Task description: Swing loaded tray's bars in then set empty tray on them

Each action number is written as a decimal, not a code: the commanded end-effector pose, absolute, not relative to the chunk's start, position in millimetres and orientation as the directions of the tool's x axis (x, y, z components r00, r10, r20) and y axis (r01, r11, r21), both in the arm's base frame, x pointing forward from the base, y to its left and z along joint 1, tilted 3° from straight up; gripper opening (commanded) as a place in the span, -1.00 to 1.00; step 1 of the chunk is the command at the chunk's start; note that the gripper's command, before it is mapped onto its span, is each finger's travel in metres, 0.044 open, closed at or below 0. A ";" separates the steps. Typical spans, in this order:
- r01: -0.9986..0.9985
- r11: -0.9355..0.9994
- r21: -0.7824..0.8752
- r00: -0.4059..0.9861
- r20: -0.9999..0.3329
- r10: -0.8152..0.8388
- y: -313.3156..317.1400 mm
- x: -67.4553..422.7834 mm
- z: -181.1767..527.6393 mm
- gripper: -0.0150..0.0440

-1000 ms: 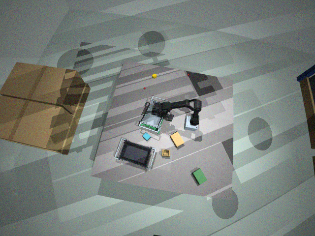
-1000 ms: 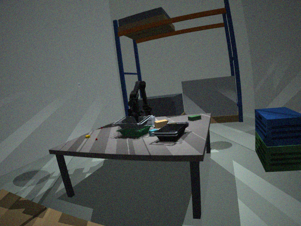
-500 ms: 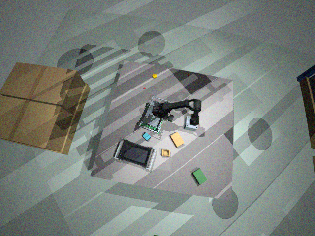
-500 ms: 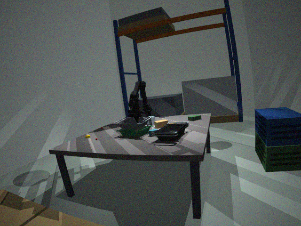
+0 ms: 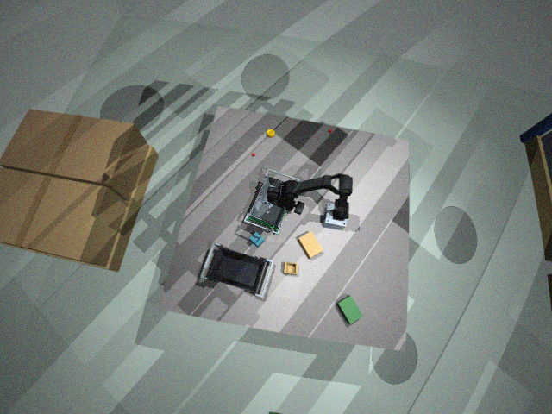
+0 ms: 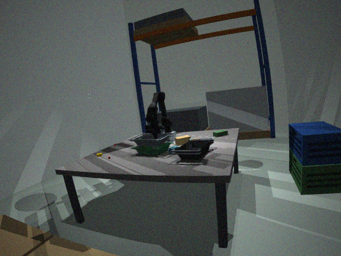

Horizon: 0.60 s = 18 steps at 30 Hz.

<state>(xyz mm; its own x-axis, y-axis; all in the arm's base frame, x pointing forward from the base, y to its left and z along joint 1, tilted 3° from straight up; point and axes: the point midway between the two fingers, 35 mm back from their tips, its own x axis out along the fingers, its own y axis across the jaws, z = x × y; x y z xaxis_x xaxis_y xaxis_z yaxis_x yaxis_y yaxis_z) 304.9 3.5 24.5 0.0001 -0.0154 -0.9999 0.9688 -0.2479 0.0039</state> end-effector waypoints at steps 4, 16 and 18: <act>0.968 -0.250 -0.015 -0.019 -1.000 -0.010 4.4 301.9 18.8 -0.49; 0.968 -0.250 -0.015 -0.019 -1.000 -0.010 4.4 301.9 18.8 -0.44; 0.968 -0.250 -0.015 -0.019 -1.000 -0.010 4.4 301.9 18.8 -0.34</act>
